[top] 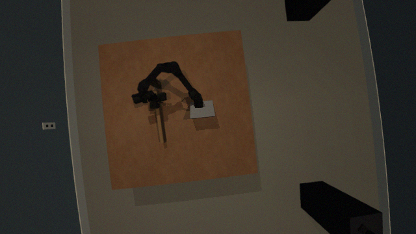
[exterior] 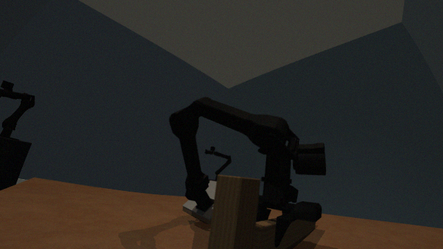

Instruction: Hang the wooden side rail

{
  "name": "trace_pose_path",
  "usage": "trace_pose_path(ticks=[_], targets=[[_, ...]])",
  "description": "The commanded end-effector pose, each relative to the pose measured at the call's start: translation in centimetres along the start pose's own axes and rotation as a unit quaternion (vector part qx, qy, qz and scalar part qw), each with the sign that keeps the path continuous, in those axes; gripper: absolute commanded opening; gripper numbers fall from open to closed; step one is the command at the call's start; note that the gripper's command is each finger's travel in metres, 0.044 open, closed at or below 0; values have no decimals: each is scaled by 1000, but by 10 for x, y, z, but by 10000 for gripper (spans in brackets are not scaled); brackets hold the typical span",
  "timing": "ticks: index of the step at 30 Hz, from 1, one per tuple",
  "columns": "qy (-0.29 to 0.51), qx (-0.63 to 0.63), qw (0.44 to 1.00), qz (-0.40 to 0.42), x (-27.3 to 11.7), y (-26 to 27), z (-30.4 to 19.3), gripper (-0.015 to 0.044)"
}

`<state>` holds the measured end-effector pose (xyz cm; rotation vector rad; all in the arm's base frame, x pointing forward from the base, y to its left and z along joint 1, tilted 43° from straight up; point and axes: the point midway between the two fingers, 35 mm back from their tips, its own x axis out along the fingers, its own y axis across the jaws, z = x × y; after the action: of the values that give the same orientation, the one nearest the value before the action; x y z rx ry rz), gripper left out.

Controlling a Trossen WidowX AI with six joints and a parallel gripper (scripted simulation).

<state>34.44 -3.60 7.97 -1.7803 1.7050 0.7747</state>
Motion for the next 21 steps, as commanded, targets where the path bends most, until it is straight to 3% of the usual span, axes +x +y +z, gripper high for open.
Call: trace_pose_path(ticks=[1, 21], targets=[[-1, -3, 1000, -6, -3, -2, 0, 0], [-1, -3, 1000, -6, -4, -1, -2, 0]])
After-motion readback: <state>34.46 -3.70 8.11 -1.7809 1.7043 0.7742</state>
